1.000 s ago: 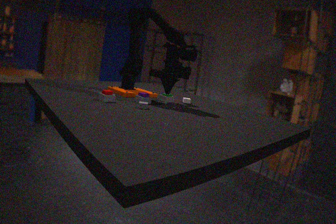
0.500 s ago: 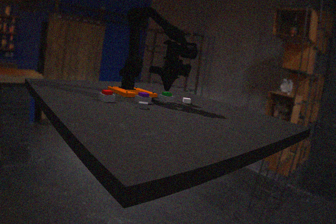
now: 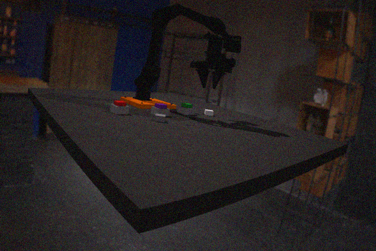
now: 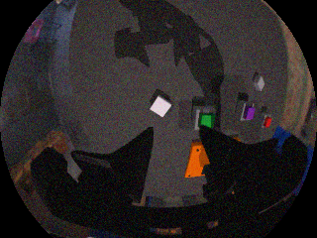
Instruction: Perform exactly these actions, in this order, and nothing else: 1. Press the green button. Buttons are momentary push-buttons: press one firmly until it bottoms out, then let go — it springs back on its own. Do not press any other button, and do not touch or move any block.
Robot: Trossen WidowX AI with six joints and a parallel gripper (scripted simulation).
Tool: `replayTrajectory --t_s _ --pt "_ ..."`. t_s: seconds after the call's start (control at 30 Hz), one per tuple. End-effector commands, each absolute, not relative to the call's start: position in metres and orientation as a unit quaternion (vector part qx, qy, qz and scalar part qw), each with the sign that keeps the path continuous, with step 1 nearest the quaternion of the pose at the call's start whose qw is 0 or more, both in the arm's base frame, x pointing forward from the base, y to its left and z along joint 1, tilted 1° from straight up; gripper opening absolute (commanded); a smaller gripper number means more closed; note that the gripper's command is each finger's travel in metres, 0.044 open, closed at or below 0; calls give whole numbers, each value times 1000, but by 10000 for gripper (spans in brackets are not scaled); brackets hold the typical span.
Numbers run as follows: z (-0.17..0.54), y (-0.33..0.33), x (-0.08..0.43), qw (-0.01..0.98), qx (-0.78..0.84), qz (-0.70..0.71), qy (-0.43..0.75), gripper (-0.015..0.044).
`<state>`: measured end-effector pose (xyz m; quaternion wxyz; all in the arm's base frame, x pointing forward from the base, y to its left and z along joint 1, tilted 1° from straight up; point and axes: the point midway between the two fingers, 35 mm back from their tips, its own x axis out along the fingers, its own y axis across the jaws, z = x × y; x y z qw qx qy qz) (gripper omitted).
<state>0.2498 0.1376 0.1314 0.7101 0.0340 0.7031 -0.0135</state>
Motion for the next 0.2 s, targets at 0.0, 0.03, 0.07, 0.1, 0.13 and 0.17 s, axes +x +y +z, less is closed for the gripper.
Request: replayTrajectory --t_s 0.0,0.03,0.07,0.1,0.13,0.17 --pt "147 174 256 709 34 -15 705 361" --pt "150 180 256 709 35 -14 705 388" --pt "150 181 256 709 35 -14 705 400" --pt "150 181 256 709 35 -14 705 400" --pt "150 181 256 709 35 -14 705 400" --pt "150 181 256 709 35 -14 705 400"
